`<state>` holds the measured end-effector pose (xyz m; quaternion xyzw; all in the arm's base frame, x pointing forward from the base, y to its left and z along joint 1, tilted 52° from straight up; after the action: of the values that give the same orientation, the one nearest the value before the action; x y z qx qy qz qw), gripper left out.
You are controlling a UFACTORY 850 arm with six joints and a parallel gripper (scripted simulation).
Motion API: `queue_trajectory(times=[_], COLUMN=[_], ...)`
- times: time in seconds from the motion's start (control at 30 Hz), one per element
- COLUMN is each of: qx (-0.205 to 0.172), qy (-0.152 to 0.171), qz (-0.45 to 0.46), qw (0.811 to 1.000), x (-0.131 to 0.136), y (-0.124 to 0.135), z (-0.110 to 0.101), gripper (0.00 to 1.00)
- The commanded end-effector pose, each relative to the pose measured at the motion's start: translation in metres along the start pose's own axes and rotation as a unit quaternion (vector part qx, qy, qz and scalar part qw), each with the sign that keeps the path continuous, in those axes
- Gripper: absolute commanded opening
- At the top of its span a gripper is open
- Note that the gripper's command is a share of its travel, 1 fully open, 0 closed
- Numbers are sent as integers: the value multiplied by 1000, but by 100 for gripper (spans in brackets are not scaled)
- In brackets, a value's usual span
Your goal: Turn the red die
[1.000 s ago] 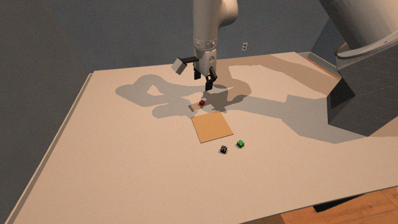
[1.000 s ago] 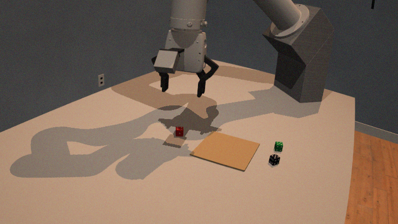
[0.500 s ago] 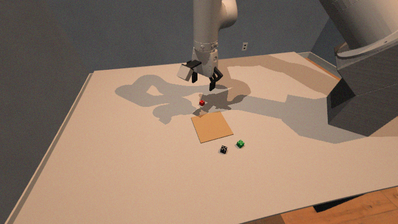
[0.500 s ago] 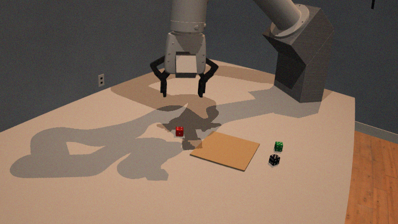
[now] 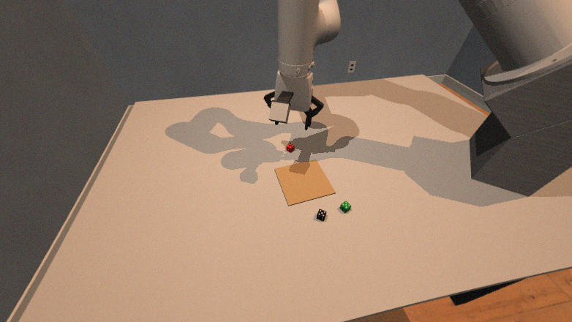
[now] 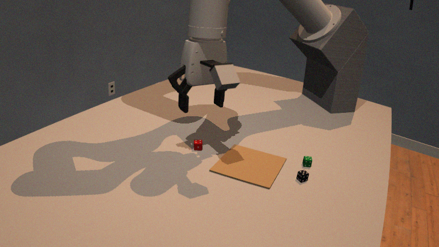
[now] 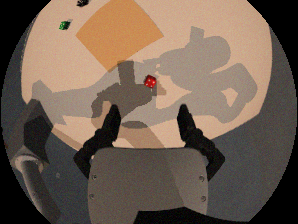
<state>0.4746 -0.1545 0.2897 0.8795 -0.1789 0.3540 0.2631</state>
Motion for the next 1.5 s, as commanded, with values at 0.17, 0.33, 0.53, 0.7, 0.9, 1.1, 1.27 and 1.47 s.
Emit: queue_trajectory(times=[0.17,0.33,0.53,0.7,0.9,1.1,1.27,1.47], qx=[-2,-1,0,1,1,2,3,3], qy=[-7,-7,-7,-7,-7,-7,-7,-7], qz=[-154,-195,-294,-359,-404,-489,-514,-516], qw=[988,981,956,933,915,872,858,856], x=[0,0,-1,-2,-2,-3,-3,-3], y=[-1,-1,-1,-1,-1,-2,-2,-2], z=[5,7,10,13,14,18,19,19], gripper=[100,100,100,100,100,100,100,100])
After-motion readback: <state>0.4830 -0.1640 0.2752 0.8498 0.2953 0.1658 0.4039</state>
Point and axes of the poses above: the point where the finger pads meet when closed, its own z axis out along the fingers, its own x axis across the jaws, y = z × x, the point moved 4 cm from there along -z, back along the fingers, and after that the axes turned 11 degrees about -z, right-handed, at the moved point
